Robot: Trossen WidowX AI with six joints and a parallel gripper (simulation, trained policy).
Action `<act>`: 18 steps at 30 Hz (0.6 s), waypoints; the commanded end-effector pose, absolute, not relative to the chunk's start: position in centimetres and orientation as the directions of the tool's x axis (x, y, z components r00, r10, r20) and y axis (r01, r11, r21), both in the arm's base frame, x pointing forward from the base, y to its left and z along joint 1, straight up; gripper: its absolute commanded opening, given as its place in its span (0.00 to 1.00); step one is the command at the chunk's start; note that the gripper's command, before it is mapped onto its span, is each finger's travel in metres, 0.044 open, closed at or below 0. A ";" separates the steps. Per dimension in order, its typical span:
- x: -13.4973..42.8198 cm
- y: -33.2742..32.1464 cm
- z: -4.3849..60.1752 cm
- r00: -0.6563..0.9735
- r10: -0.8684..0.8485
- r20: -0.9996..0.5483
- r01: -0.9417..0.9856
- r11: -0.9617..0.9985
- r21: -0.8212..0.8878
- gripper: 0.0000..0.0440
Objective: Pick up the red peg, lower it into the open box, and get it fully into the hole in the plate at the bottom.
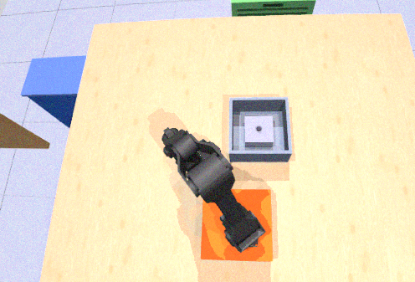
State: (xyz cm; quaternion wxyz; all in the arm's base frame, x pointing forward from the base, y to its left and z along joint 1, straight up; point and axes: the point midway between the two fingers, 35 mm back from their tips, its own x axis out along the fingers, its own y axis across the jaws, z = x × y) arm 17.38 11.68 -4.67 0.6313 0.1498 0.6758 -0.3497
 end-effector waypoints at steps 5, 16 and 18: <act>17.3 10.9 -3.9 -0.161 -0.289 -0.944 0.625 0.710 -0.324 0.00; 19.8 10.6 -0.2 -0.091 -0.304 -0.948 0.641 0.711 -0.290 0.00; 20.2 10.4 0.5 -0.081 -0.309 -0.948 0.643 0.710 -0.287 0.00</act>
